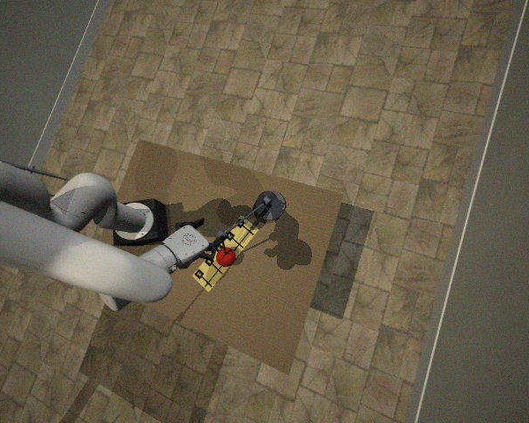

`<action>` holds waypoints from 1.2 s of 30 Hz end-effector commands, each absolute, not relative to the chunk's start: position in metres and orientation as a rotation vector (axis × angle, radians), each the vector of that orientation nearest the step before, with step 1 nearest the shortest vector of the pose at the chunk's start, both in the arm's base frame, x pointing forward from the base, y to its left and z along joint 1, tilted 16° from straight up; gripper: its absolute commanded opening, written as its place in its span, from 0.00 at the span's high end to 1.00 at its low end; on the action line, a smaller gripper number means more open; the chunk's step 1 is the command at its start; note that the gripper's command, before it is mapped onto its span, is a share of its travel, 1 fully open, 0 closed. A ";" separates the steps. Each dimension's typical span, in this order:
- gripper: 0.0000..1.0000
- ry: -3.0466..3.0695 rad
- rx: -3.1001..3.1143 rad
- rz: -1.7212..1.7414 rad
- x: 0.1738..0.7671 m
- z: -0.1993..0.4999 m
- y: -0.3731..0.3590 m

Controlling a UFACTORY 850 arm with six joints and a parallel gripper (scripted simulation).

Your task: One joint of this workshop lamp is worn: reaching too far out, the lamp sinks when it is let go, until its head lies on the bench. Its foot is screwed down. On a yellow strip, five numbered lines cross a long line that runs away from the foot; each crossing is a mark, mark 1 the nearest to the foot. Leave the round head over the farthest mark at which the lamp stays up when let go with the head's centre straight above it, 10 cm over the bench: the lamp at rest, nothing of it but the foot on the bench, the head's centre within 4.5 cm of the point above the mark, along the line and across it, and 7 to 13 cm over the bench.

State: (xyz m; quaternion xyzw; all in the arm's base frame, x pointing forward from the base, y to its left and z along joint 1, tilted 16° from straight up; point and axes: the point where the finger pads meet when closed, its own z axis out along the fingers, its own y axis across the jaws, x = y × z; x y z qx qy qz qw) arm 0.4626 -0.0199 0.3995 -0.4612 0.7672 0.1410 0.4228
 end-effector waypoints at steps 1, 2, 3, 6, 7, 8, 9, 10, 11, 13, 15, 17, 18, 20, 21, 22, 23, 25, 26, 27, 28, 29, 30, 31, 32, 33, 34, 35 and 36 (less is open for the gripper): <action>0.00 1.920 -1.155 0.351 0.471 0.405 -0.007; 0.00 1.920 -1.155 0.351 0.471 0.405 -0.007; 0.00 1.920 -1.155 0.351 0.471 0.405 -0.007; 0.00 1.920 -1.155 0.351 0.473 0.406 -0.004; 0.00 1.920 -1.155 0.351 0.474 0.406 -0.003; 0.00 1.920 -1.155 0.351 0.474 0.406 -0.002; 0.00 1.920 -1.155 0.351 0.475 0.406 -0.001; 0.00 1.920 -1.155 0.351 0.476 0.406 -0.001; 0.00 1.920 -1.155 0.351 0.476 0.407 0.000; 0.00 1.919 -1.155 0.351 0.478 0.407 0.002; 0.00 1.919 -1.155 0.351 0.479 0.408 0.004; 0.00 1.919 -1.155 0.351 0.480 0.408 0.005; 0.00 1.919 -1.155 0.351 0.480 0.408 0.005; 0.00 1.935 -1.162 0.342 0.480 0.408 0.005; 0.00 1.951 -1.169 0.333 0.480 0.408 0.005; 0.00 1.967 -1.176 0.323 0.480 0.408 0.005; 0.00 1.982 -1.182 0.313 0.480 0.408 0.005; 0.00 2.014 -1.196 0.294 0.480 0.408 0.005; 0.00 2.030 -1.202 0.284 0.480 0.408 0.005; 0.00 2.046 -1.209 0.274 0.479 0.408 0.005; 0.00 2.061 -1.216 0.264 0.479 0.408 0.005; 0.00 2.077 -1.222 0.254 0.479 0.408 0.005; 0.00 2.093 -1.229 0.244 0.479 0.408 0.004; 0.00 2.108 -1.235 0.233 0.479 0.408 0.004; 0.00 2.124 -1.242 0.223 0.479 0.408 0.004; 0.00 2.140 -1.248 0.213 0.479 0.408 0.004; 0.00 2.155 -1.255 0.202 0.479 0.408 0.004; 0.00 2.155 -1.255 0.202 0.479 0.408 0.004; 0.00 2.155 -1.255 0.202 0.479 0.408 0.004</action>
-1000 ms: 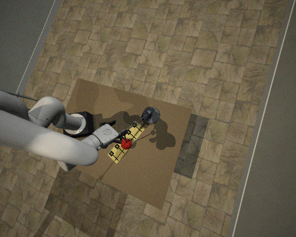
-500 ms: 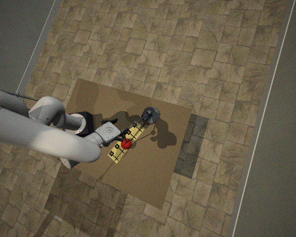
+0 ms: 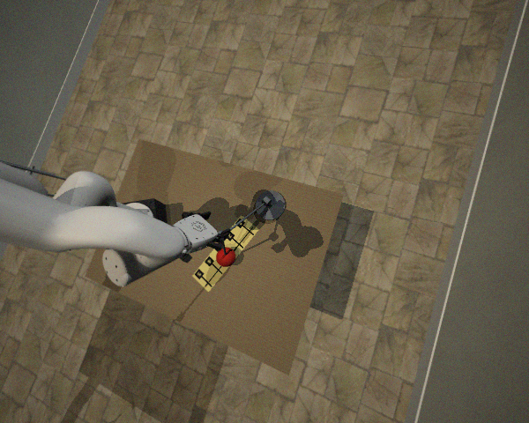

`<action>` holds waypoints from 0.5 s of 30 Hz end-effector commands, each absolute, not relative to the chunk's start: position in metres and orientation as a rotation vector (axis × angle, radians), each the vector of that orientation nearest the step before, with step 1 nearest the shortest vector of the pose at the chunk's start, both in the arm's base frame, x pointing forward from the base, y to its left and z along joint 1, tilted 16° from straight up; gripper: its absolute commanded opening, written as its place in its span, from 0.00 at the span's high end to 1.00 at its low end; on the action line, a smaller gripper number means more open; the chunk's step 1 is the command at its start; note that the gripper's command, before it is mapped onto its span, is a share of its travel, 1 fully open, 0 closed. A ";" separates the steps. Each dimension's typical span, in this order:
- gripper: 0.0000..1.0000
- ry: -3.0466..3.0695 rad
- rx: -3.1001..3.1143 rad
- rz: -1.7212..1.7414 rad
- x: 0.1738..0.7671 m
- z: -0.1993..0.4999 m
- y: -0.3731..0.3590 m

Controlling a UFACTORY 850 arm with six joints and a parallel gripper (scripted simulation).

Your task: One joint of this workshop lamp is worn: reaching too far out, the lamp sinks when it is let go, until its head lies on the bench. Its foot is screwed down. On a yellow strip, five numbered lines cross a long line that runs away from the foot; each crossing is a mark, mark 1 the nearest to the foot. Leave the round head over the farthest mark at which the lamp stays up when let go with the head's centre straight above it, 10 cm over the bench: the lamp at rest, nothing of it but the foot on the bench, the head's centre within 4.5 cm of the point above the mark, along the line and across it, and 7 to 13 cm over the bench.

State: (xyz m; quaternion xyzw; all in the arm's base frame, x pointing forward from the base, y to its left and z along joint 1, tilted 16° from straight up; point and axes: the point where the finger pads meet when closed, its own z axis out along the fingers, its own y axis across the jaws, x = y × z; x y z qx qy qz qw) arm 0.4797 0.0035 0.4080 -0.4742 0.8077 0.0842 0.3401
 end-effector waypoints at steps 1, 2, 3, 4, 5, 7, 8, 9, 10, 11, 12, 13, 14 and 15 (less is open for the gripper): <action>0.00 2.167 -1.260 0.192 0.479 0.408 0.004; 0.00 2.179 -1.264 0.183 0.479 0.408 0.004; 0.00 2.191 -1.269 0.173 0.479 0.408 0.004; 0.00 2.203 -1.274 0.163 0.479 0.408 0.004; 0.00 2.215 -1.279 0.153 0.479 0.408 0.004; 0.00 2.239 -1.288 0.134 0.479 0.408 0.004; 0.00 2.251 -1.293 0.123 0.480 0.408 0.004; 0.00 2.262 -1.298 0.113 0.480 0.408 0.004; 0.00 2.274 -1.302 0.103 0.480 0.409 0.004; 0.00 2.286 -1.307 0.093 0.480 0.409 0.004; 0.00 2.298 -1.312 0.083 0.480 0.409 0.003; 0.00 2.310 -1.316 0.072 0.480 0.409 0.003; 0.00 2.321 -1.321 0.062 0.480 0.409 0.003; 0.00 2.333 -1.325 0.051 0.480 0.409 0.003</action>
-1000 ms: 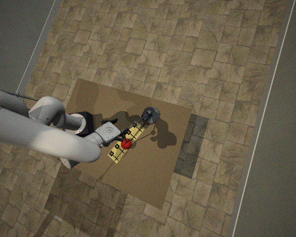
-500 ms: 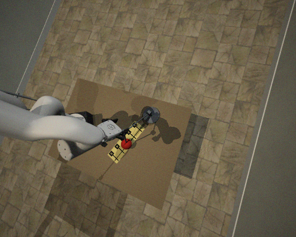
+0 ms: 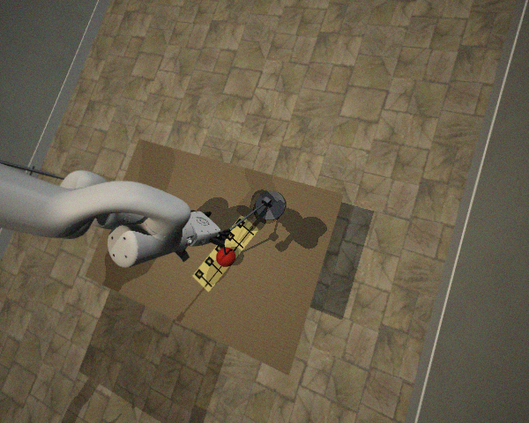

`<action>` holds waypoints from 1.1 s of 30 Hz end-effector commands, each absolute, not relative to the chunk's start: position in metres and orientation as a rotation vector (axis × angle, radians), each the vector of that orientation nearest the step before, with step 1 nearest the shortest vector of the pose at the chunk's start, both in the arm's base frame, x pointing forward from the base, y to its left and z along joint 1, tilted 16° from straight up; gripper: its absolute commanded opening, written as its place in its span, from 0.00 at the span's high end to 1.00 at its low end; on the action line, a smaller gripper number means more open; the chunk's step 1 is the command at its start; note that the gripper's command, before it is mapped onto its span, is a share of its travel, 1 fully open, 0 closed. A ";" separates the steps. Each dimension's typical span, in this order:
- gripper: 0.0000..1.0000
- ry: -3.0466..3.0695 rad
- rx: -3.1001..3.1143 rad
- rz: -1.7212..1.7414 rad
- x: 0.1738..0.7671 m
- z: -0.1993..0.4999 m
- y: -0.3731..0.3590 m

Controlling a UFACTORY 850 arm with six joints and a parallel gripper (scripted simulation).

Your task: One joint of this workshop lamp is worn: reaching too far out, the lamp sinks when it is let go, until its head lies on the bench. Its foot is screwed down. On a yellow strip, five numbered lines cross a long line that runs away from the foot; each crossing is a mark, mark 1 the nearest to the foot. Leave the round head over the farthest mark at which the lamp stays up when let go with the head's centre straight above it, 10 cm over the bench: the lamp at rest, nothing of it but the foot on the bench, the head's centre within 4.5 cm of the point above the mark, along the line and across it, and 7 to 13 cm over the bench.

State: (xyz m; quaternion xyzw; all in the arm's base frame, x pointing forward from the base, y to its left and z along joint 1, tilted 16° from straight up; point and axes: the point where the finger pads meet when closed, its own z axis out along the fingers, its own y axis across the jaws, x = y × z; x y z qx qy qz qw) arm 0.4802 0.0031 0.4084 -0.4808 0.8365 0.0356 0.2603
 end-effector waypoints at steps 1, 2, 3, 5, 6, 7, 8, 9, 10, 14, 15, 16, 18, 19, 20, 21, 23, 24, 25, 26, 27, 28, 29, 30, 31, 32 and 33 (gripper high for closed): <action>0.00 2.333 -1.325 0.051 0.480 0.409 0.003; 0.00 2.333 -1.325 0.051 0.480 0.409 0.003; 0.00 2.345 -1.330 0.041 0.480 0.409 0.003; 0.00 2.369 -1.339 0.021 0.480 0.409 0.003; 0.00 2.381 -1.344 0.010 0.480 0.409 0.003; 0.00 2.393 -1.349 0.000 0.480 0.409 0.003; 0.00 2.406 -1.353 -0.011 0.480 0.409 0.003; 0.00 2.418 -1.358 -0.022 0.480 0.409 0.003; 0.00 2.429 -1.362 -0.032 0.481 0.409 0.003; 0.00 2.477 -1.380 -0.076 0.481 0.409 0.003; 0.00 2.489 -1.385 -0.087 0.481 0.410 0.003; 0.00 2.501 -1.389 -0.098 0.481 0.410 0.003; 0.00 2.513 -1.394 -0.109 0.481 0.410 0.003; 0.00 2.513 -1.394 -0.109 0.481 0.410 0.003; 0.00 2.519 -1.396 -0.113 0.481 0.409 0.003; 0.00 2.525 -1.398 -0.116 0.481 0.409 0.003; 0.00 2.538 -1.403 -0.123 0.480 0.409 0.003; 0.00 2.545 -1.406 -0.126 0.480 0.409 0.003; 0.00 2.551 -1.408 -0.130 0.480 0.409 0.003; 0.00 2.558 -1.411 -0.133 0.480 0.409 0.003; 0.00 2.564 -1.413 -0.137 0.480 0.409 0.003; 0.00 2.571 -1.415 -0.140 0.480 0.408 0.004; 0.00 2.577 -1.418 -0.144 0.480 0.408 0.004; 0.00 2.584 -1.420 -0.147 0.479 0.408 0.004; 0.00 2.590 -1.423 -0.151 0.479 0.408 0.004; 0.00 2.596 -1.425 -0.154 0.479 0.408 0.004; 0.00 2.603 -1.427 -0.158 0.479 0.408 0.004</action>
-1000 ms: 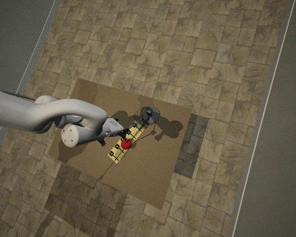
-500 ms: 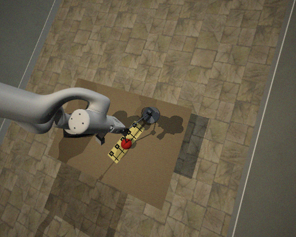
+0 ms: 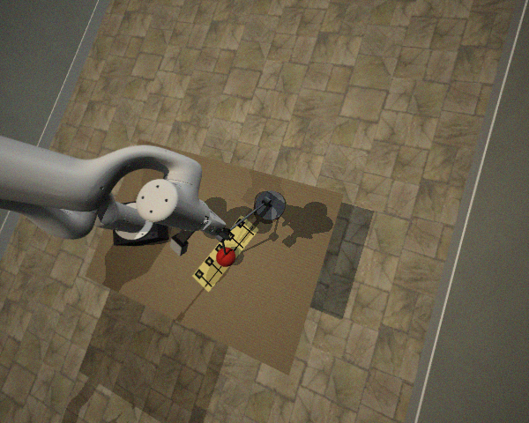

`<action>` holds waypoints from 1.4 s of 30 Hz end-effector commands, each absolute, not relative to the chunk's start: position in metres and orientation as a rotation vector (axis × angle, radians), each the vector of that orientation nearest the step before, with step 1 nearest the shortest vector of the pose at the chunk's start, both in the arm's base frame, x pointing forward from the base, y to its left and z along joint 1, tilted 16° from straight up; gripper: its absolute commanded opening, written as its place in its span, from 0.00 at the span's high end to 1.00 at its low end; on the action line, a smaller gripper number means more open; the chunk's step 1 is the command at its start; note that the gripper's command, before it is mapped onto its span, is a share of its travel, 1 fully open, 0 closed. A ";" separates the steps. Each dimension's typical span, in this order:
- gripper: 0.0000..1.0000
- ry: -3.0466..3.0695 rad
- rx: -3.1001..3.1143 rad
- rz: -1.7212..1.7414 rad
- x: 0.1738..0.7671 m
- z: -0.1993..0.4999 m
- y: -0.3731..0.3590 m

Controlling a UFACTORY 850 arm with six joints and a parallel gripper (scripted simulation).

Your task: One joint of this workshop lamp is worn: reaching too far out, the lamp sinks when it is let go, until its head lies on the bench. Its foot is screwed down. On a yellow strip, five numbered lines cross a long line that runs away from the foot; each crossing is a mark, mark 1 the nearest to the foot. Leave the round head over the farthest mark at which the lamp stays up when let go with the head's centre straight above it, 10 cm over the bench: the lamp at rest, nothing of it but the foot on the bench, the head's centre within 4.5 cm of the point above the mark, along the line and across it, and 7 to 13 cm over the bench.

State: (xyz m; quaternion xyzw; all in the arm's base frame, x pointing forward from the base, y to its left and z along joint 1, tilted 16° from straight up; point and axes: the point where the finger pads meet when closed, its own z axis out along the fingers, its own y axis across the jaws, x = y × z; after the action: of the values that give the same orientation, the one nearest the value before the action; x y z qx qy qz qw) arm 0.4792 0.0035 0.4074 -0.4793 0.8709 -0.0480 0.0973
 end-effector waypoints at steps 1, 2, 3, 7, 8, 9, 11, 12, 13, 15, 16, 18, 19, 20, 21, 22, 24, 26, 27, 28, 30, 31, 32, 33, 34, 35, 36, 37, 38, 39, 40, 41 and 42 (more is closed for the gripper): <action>0.00 2.609 -1.430 -0.161 0.479 0.408 0.004; 0.00 2.609 -1.430 -0.161 0.479 0.408 0.004; 0.00 2.609 -1.430 -0.161 0.479 0.408 0.004; 0.00 2.609 -1.430 -0.161 0.483 0.395 0.006; 0.00 2.609 -1.430 -0.161 0.484 0.392 0.006; 0.00 2.609 -1.430 -0.161 0.485 0.389 0.006; 0.00 2.609 -1.430 -0.161 0.486 0.382 0.007; 0.00 2.609 -1.430 -0.161 0.487 0.379 0.007; 0.00 2.609 -1.430 -0.161 0.488 0.376 0.008; 0.00 2.609 -1.430 -0.161 0.490 0.369 0.009; 0.00 2.609 -1.430 -0.161 0.491 0.366 0.009; 0.00 2.609 -1.430 -0.161 0.493 0.360 0.010; 0.00 2.609 -1.430 -0.161 0.493 0.360 0.010; 0.00 2.609 -1.430 -0.161 0.493 0.360 0.010; 0.00 2.609 -1.430 -0.161 0.493 0.358 0.010; 0.00 2.609 -1.430 -0.161 0.494 0.355 0.010; 0.00 2.609 -1.430 -0.161 0.495 0.351 0.011; 0.00 2.609 -1.430 -0.161 0.496 0.346 0.011; 0.00 2.609 -1.430 -0.161 0.497 0.344 0.011; 0.00 2.609 -1.430 -0.161 0.498 0.341 0.011; 0.00 2.609 -1.430 -0.161 0.499 0.337 0.012; 0.00 2.610 -1.430 -0.161 0.499 0.334 0.012; 0.00 2.610 -1.430 -0.161 0.500 0.332 0.012; 0.00 2.610 -1.430 -0.161 0.500 0.330 0.012; 0.00 2.610 -1.430 -0.161 0.501 0.327 0.013; 0.00 2.610 -1.430 -0.161 0.502 0.325 0.013; 0.00 2.610 -1.430 -0.161 0.502 0.325 0.013; 0.00 2.610 -1.430 -0.161 0.502 0.325 0.013; 0.00 2.610 -1.430 -0.161 0.502 0.323 0.013; 0.00 2.610 -1.430 -0.161 0.503 0.320 0.013; 0.00 2.610 -1.430 -0.161 0.504 0.318 0.013; 0.00 2.610 -1.430 -0.161 0.504 0.315 0.014; 0.00 2.610 -1.430 -0.161 0.505 0.313 0.014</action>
State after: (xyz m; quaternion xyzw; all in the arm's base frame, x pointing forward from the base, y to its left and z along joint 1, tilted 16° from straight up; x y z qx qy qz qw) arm 0.5021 0.0132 0.3204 -0.4783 0.8729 -0.0535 0.0801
